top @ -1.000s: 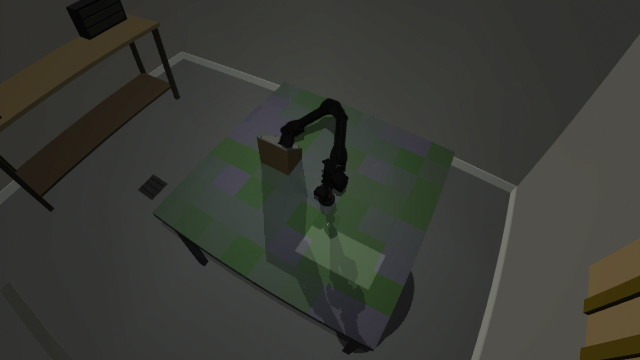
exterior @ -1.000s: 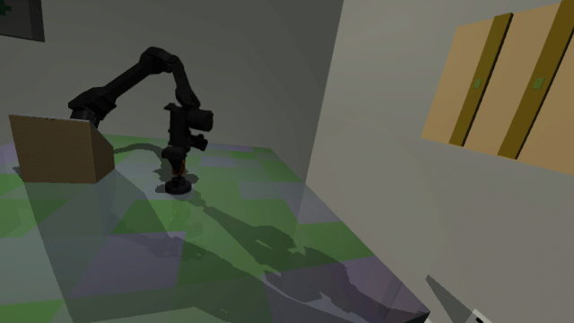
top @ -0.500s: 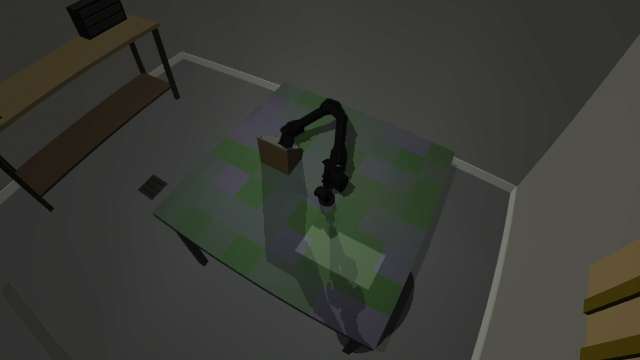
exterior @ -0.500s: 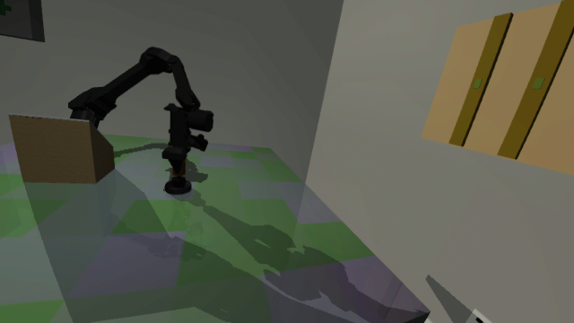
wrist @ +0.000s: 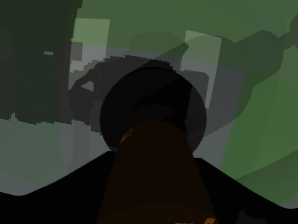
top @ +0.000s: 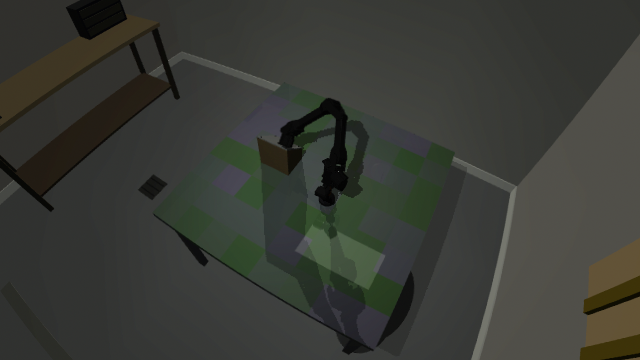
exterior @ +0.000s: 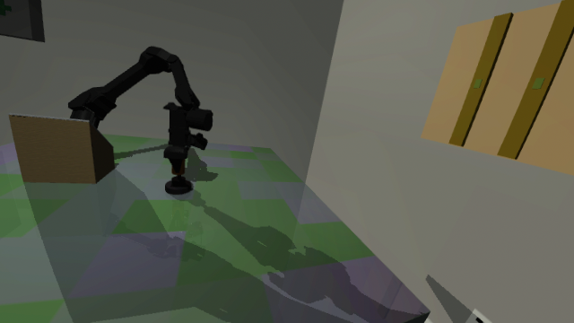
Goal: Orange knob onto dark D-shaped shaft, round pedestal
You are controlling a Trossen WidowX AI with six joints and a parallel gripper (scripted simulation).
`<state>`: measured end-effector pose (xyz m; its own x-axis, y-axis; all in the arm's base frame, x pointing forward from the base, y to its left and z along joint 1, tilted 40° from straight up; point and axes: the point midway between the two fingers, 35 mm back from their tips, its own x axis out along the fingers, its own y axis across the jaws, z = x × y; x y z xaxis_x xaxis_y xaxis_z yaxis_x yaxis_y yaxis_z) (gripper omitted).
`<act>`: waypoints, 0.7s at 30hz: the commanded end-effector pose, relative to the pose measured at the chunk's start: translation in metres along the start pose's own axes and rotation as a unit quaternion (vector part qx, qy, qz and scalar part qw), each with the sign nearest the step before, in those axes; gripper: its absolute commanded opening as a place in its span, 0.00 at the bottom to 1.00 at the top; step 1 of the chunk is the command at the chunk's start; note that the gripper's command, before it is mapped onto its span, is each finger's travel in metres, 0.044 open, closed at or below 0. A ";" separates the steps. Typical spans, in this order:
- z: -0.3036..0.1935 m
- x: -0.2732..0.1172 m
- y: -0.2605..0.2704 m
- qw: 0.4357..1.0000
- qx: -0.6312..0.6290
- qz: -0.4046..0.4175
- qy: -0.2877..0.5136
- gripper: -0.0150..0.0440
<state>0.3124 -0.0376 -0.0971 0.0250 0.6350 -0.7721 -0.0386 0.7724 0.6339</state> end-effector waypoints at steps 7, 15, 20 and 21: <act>0.002 0.001 -0.001 0.998 -0.068 0.001 -0.001 0.25; 0.004 0.003 0.000 0.998 -0.068 0.001 -0.001 0.25; 0.003 0.003 0.000 0.998 -0.068 0.001 -0.001 0.25; 0.003 0.003 0.000 0.998 -0.068 0.001 -0.001 0.25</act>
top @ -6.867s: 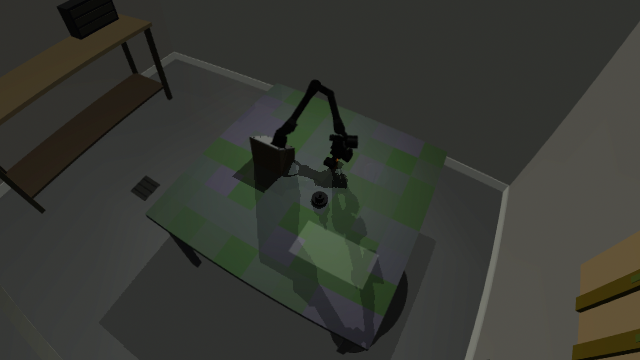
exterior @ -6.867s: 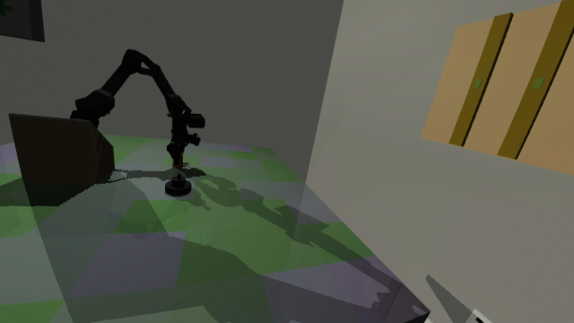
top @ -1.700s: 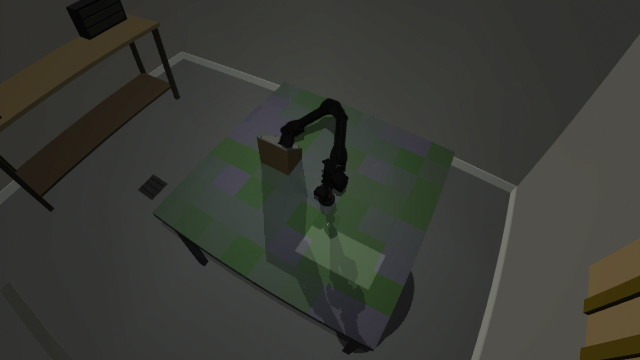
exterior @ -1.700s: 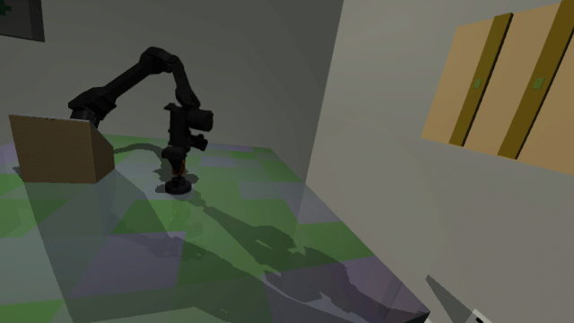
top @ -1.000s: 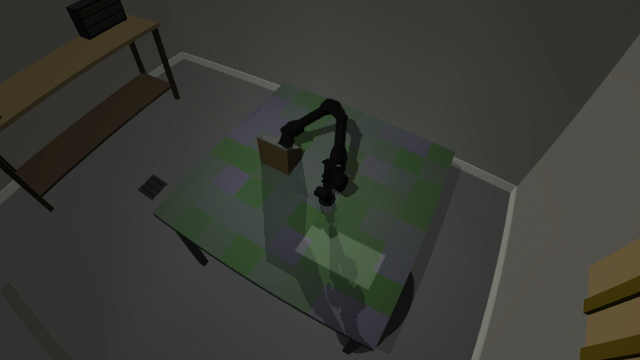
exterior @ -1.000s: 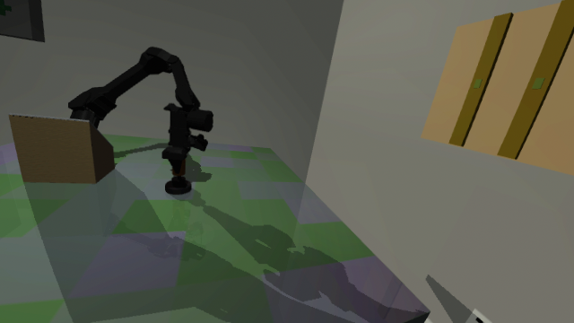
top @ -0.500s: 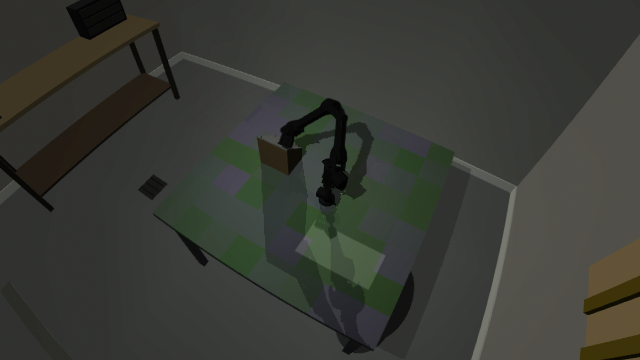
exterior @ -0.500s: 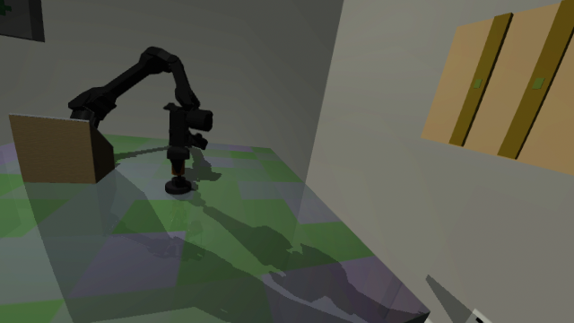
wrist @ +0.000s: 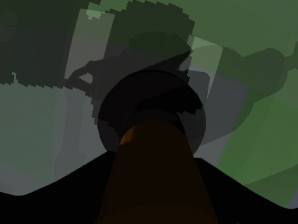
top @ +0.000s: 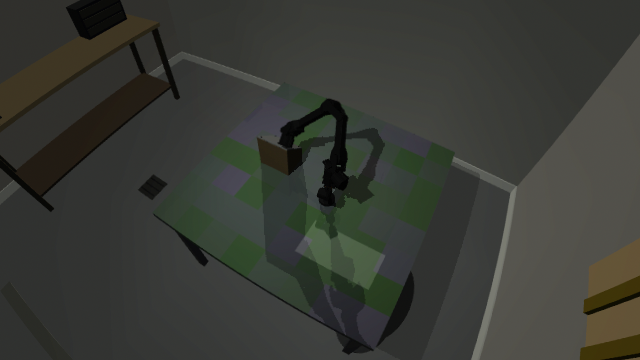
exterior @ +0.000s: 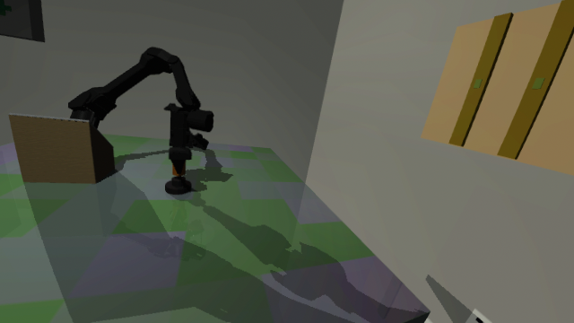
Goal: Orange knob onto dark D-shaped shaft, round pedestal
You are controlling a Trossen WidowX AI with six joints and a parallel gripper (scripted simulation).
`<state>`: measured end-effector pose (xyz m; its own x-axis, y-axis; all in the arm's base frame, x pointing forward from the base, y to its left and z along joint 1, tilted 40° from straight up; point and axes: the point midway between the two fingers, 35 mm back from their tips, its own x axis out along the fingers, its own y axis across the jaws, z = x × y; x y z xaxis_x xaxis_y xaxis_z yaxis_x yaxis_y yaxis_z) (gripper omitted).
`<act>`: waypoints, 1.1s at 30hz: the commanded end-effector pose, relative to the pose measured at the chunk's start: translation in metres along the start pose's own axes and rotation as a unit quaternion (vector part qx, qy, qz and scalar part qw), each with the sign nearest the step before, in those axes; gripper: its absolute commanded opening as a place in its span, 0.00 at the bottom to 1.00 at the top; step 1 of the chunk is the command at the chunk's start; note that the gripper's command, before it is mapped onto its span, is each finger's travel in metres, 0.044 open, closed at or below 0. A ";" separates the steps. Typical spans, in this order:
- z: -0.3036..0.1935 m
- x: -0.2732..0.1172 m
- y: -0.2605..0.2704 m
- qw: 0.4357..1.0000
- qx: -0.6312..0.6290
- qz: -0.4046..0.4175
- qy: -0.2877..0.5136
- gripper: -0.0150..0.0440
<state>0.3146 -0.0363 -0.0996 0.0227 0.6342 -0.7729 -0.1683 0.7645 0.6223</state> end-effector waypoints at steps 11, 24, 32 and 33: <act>-0.001 -0.002 0.001 1.000 -0.003 0.001 -0.003 0.25; -0.003 -0.002 0.001 0.994 -0.107 0.001 -0.003 0.25; -0.002 -0.001 0.000 0.994 -0.107 0.001 -0.003 0.25; -0.002 -0.001 0.000 0.994 -0.107 0.001 -0.003 0.25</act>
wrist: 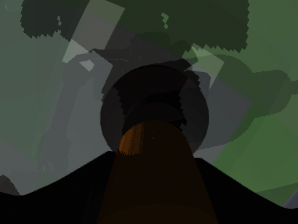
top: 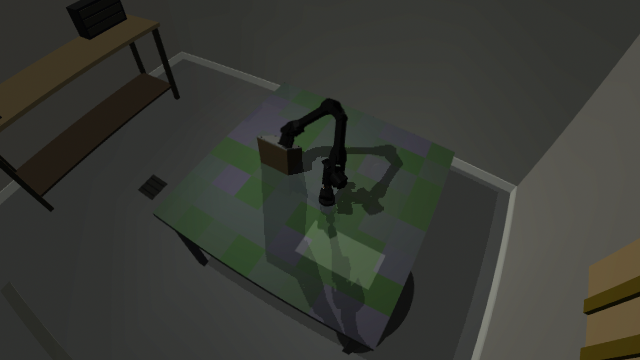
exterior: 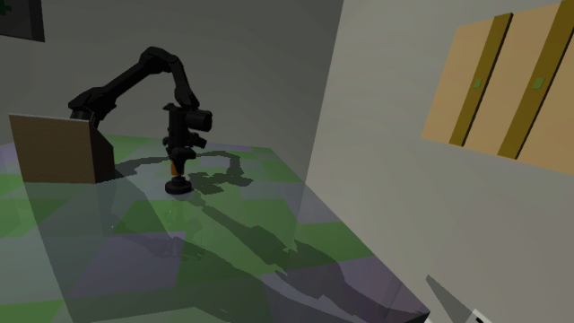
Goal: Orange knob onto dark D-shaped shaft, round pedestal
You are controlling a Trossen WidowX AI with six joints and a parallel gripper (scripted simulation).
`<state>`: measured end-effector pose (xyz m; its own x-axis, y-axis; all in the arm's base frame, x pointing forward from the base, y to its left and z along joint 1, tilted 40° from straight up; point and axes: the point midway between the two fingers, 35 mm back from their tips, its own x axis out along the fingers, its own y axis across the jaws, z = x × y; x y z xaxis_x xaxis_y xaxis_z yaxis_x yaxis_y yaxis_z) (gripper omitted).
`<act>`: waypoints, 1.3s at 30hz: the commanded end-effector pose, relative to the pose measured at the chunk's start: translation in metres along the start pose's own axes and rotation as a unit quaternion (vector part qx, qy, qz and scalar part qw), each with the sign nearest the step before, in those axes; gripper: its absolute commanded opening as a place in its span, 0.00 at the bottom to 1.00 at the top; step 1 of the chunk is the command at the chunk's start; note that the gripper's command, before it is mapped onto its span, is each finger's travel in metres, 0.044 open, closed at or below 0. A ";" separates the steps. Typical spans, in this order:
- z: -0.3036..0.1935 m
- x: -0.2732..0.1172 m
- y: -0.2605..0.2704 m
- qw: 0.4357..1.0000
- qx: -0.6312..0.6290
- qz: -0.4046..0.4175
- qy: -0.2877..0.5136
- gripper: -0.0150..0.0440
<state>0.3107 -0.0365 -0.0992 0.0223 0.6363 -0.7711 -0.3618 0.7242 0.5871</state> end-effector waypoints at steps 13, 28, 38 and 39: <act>0.004 0.002 -0.002 1.000 -0.007 -0.001 -0.003 0.25; 0.002 -0.004 0.000 1.000 -0.007 -0.001 -0.002 0.25; -0.001 -0.001 0.001 0.994 -0.112 -0.001 -0.002 0.25; -0.001 -0.001 0.001 0.994 -0.112 -0.001 -0.002 0.25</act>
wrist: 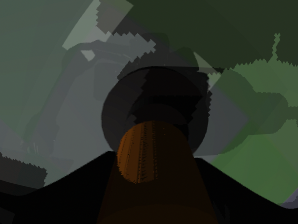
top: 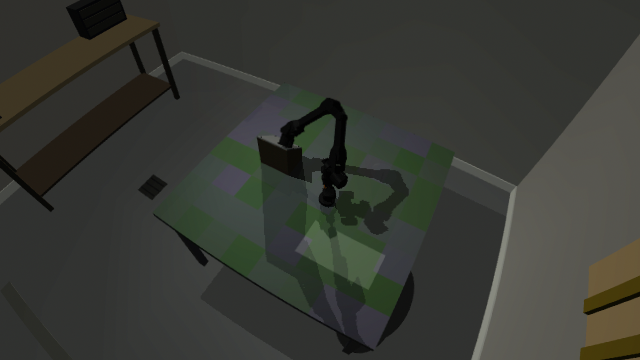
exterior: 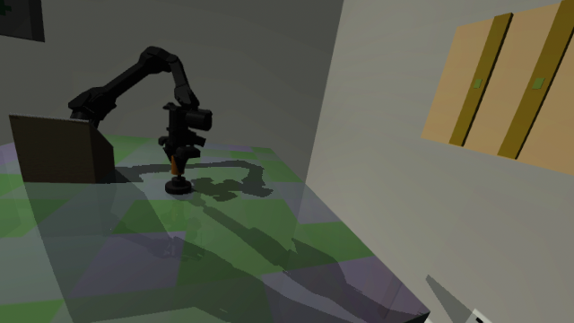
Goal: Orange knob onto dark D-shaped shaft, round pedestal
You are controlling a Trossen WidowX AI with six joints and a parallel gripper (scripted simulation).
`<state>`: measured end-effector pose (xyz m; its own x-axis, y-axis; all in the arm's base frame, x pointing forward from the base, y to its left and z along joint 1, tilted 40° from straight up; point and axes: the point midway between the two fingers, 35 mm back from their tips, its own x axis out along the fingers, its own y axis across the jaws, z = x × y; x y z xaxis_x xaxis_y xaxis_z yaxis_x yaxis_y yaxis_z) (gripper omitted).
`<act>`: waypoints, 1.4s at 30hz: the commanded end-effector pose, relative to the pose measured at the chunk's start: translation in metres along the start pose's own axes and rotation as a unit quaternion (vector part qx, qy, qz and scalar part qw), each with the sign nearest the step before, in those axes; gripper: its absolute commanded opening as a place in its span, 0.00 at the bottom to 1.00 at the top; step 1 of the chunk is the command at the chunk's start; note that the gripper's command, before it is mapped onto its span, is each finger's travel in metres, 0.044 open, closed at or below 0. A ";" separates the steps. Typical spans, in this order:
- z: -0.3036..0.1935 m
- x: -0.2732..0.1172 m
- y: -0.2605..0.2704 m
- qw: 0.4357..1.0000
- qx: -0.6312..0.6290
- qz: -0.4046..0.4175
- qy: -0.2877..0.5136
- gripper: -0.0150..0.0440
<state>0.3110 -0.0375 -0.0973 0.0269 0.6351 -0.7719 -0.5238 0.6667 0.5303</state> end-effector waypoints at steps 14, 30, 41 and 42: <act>0.001 0.000 -0.001 1.000 -0.021 0.001 -0.001 0.25; 0.003 0.003 -0.002 1.000 -0.021 0.001 -0.001 0.25; 0.002 0.002 -0.002 1.000 -0.021 0.001 -0.001 0.25; 0.002 0.000 -0.002 1.000 -0.021 0.001 -0.001 0.25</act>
<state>0.3139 -0.0365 -0.1000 0.0253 0.6343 -0.7727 -0.5607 0.6489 0.5144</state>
